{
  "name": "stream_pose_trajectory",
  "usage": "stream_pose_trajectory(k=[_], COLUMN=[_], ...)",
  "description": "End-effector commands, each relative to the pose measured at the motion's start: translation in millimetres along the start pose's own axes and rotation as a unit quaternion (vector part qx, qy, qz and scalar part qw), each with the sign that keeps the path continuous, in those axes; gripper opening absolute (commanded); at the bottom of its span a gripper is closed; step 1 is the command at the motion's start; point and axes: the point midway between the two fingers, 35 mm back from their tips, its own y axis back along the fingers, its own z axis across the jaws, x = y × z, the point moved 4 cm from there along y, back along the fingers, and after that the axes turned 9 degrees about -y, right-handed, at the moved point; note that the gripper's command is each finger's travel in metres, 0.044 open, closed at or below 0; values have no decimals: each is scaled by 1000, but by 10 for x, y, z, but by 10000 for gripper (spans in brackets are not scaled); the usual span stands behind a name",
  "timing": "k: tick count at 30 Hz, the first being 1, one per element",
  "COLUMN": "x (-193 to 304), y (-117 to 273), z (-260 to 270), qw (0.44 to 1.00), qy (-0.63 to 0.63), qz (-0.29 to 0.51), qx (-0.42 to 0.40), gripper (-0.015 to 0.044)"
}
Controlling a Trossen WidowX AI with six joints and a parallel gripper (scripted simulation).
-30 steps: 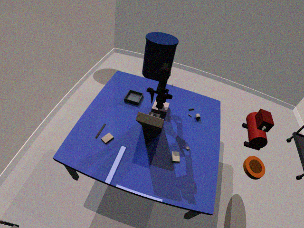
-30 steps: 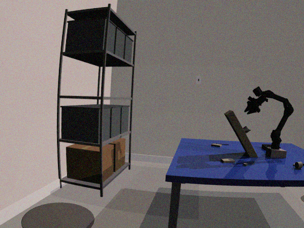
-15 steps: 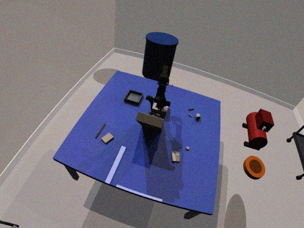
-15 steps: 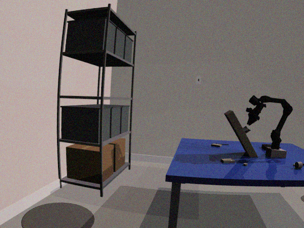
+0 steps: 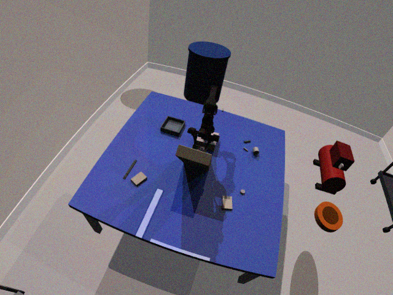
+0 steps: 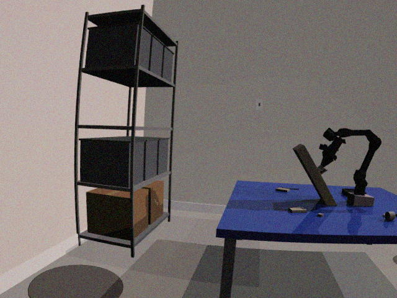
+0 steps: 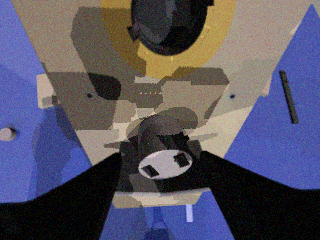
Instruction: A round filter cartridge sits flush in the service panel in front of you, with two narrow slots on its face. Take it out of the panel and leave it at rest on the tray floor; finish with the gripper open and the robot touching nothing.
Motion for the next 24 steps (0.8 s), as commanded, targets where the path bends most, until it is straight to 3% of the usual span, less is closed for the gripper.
stream_pose_trajectory(k=[1,15,24], x=[28,38,18], y=[-97,-215,-187], z=[3,0,-4], qw=[1000,1000,1000], qy=[3,3,0], qz=[8,7,3], qx=[-1,-1,1], gripper=[305,305,245])
